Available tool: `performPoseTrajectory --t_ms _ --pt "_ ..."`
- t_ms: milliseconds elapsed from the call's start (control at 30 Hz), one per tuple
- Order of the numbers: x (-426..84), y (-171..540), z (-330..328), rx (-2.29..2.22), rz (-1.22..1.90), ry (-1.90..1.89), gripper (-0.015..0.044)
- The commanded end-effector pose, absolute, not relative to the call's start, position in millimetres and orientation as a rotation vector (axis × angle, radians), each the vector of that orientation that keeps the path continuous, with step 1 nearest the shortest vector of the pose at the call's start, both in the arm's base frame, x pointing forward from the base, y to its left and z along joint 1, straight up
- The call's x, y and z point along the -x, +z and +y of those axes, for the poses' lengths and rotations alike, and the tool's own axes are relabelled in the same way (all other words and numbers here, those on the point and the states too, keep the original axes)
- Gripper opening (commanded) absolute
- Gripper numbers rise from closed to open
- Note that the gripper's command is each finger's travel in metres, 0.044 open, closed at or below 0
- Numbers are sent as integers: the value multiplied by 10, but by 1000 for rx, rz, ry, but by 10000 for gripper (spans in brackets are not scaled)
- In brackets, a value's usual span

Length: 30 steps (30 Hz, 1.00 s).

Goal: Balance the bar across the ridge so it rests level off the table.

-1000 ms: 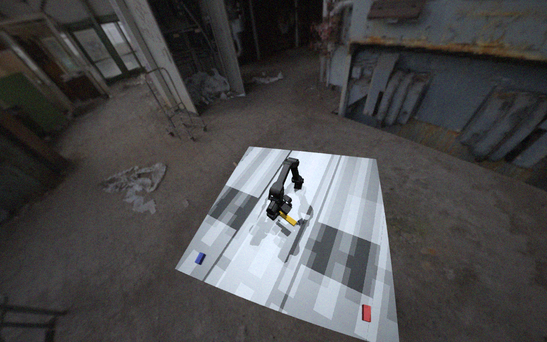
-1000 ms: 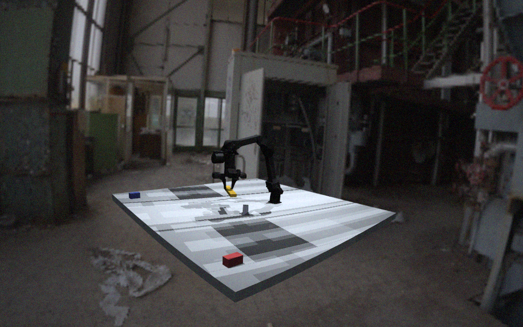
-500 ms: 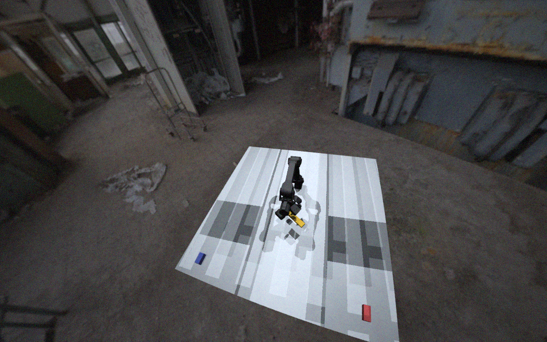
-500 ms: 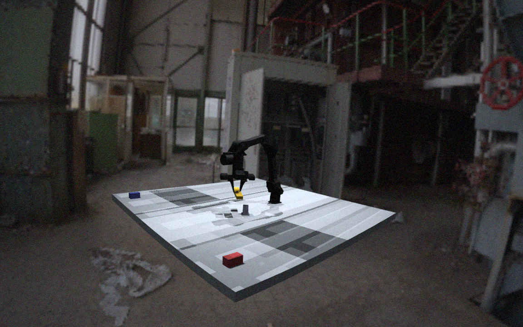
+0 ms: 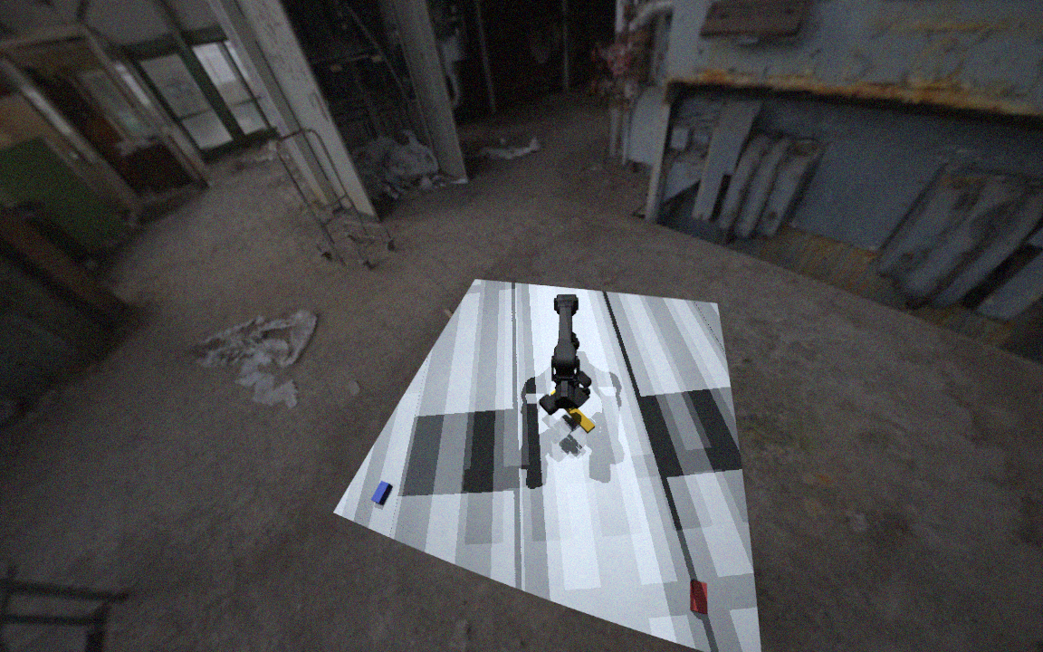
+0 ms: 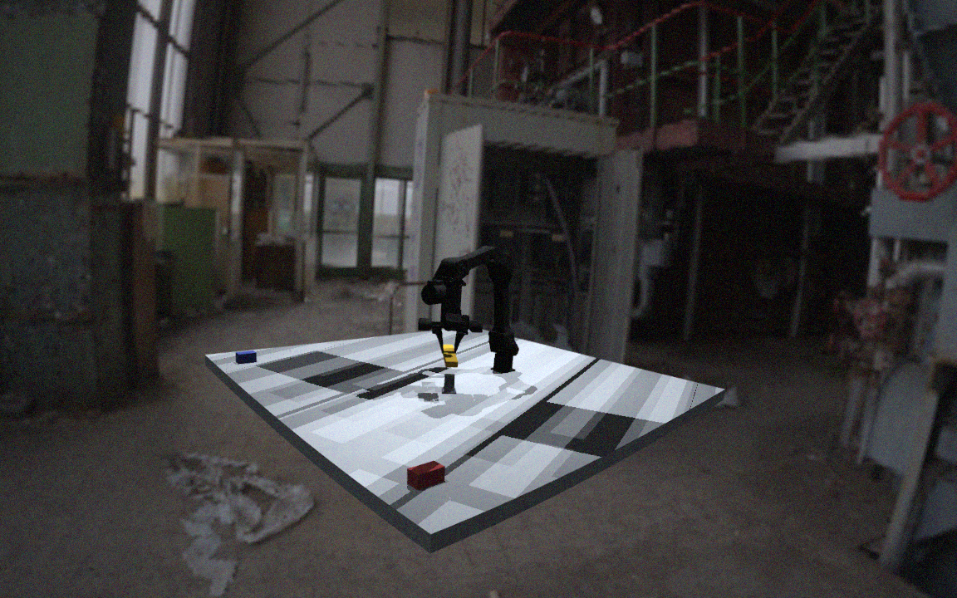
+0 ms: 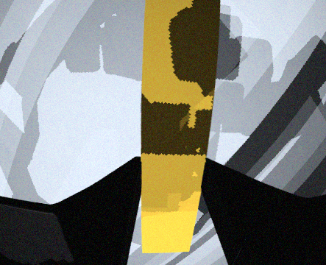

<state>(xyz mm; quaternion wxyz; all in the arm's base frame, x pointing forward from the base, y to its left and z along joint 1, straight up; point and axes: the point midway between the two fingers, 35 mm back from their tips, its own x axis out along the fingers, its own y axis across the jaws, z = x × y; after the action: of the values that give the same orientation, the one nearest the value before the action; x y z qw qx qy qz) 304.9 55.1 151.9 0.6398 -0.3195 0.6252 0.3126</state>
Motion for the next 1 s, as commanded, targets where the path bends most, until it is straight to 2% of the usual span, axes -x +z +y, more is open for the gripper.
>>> performPoseTrajectory --t_ms 0,967 --pt "-3046 1515 572 717 1420 704 0" --pt "-3040 1102 593 714 1421 701 0"
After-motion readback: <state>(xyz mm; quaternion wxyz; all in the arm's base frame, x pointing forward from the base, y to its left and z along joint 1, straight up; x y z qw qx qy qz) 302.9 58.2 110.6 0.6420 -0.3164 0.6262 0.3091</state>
